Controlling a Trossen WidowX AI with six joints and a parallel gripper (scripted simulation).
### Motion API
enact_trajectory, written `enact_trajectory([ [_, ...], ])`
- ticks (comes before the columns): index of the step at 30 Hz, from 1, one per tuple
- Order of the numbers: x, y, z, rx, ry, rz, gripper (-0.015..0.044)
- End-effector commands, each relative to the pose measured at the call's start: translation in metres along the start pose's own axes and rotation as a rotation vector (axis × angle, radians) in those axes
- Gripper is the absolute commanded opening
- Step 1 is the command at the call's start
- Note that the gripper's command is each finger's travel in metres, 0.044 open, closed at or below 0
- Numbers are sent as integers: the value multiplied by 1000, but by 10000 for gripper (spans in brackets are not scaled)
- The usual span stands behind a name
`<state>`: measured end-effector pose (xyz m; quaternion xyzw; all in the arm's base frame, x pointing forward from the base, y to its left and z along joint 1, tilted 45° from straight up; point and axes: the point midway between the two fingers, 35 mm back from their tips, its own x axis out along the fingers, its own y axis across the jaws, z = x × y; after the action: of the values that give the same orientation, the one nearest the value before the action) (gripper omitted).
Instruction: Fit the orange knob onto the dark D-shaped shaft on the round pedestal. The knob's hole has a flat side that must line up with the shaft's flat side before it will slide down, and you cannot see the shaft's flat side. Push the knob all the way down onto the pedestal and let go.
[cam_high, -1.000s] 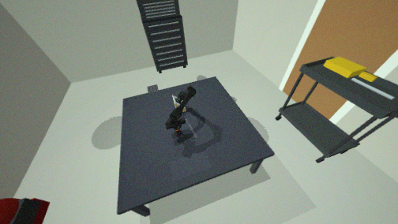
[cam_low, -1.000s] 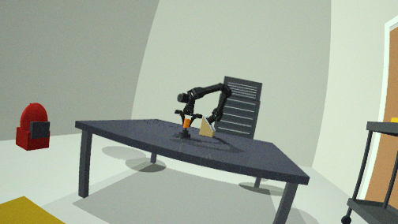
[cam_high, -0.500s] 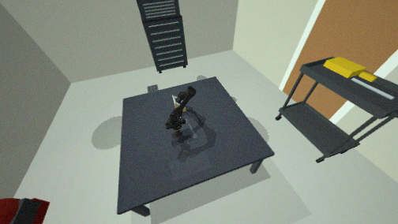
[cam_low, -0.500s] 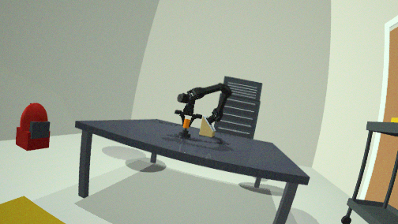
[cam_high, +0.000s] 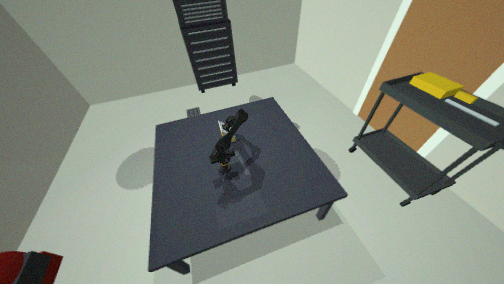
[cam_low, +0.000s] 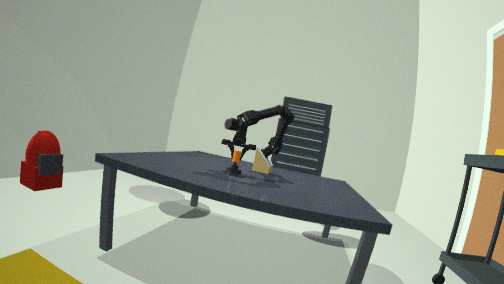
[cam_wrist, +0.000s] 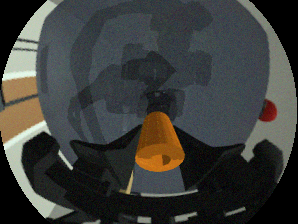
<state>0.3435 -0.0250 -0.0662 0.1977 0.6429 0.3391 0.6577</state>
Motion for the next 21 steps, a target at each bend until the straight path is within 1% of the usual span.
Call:
enact_trajectory([
  [1, -4, -1, 1, -123, -5, -1, 0],
  [3, -4, -2, 1, -163, -5, -2, 0],
  [21, 2, -2, 3, -163, -5, -1, 0],
])
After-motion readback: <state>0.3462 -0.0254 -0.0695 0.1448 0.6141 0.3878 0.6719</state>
